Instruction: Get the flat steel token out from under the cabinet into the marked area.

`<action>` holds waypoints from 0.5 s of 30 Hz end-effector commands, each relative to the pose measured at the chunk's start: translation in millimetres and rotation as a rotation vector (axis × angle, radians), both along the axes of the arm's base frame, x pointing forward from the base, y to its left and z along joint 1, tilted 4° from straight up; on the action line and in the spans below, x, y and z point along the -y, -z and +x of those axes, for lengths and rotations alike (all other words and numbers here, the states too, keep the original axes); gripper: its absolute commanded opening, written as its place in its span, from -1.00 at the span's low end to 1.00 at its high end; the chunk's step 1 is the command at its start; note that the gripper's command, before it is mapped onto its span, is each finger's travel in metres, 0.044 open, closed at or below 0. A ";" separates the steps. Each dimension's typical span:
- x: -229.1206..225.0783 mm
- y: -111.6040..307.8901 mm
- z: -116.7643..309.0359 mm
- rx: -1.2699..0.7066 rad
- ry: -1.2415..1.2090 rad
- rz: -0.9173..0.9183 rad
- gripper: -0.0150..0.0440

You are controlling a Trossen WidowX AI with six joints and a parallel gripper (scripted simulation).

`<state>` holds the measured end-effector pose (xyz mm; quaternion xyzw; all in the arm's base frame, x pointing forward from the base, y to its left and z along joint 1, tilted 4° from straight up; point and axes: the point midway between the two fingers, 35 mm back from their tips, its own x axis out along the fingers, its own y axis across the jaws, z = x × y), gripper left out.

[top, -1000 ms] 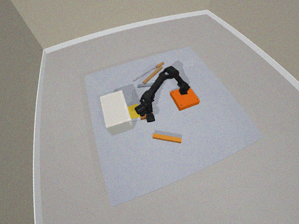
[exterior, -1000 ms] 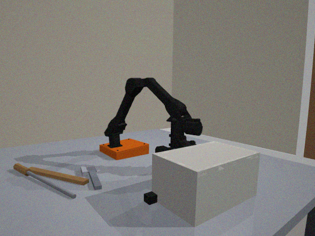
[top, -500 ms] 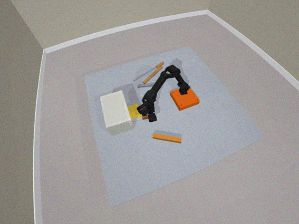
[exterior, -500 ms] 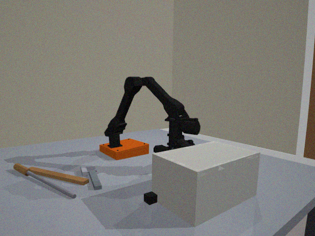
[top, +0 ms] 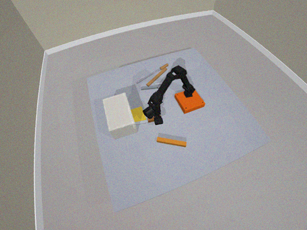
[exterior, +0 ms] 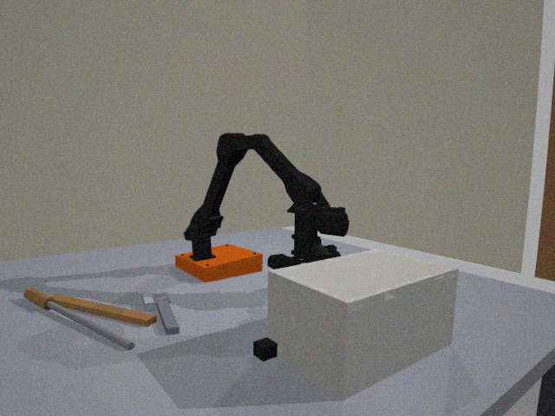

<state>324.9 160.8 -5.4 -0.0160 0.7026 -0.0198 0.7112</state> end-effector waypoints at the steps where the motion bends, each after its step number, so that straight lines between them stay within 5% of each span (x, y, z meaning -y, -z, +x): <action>1: -0.2 0.9 -7.4 -0.004 0.000 0.000 -0.49; 15: -0.7 1.4 -23.3 -0.005 0.000 0.000 -0.49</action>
